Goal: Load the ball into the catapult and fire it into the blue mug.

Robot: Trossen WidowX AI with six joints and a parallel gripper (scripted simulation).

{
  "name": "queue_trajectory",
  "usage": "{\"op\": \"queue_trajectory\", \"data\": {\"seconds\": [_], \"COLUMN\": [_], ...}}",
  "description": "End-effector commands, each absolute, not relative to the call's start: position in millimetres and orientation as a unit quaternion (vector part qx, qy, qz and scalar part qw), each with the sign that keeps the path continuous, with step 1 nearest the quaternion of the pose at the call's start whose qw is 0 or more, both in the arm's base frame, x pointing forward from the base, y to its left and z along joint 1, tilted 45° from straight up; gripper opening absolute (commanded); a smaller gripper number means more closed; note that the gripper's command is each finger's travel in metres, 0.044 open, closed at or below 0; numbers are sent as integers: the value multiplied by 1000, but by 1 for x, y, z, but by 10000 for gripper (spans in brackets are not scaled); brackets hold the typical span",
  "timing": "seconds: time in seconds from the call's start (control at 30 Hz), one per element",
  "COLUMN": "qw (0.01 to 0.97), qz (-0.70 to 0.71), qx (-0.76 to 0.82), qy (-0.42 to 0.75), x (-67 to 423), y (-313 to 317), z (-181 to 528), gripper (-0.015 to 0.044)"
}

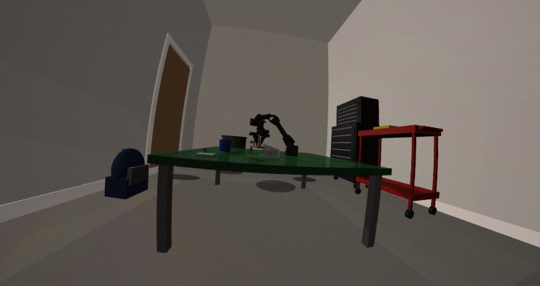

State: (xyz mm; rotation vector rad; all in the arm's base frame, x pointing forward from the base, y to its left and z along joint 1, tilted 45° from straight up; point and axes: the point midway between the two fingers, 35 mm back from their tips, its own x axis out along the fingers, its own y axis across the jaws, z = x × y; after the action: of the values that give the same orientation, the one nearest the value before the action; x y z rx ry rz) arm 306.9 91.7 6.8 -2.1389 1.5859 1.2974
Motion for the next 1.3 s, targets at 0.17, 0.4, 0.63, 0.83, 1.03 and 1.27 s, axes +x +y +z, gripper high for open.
{"op": "queue_trajectory", "data": {"seconds": [0.17, 0.4, 0.63, 0.83, 1.03, 1.27], "qw": [198, 281, 351, 354, 354, 354], "qz": [350, 276, 204, 201, 201, 201], "qx": [-697, -668, -634, -632, -632, -632], "qy": [593, 632, 658, 659, 659, 659], "x": [291, 283, 283, 286, 287, 288], "y": [110, 122, 134, 134, 130, 122], "z": [-12, -26, -39, -39, -43, -51], "gripper": [0, 0, 0, 0, 0, 0]}}
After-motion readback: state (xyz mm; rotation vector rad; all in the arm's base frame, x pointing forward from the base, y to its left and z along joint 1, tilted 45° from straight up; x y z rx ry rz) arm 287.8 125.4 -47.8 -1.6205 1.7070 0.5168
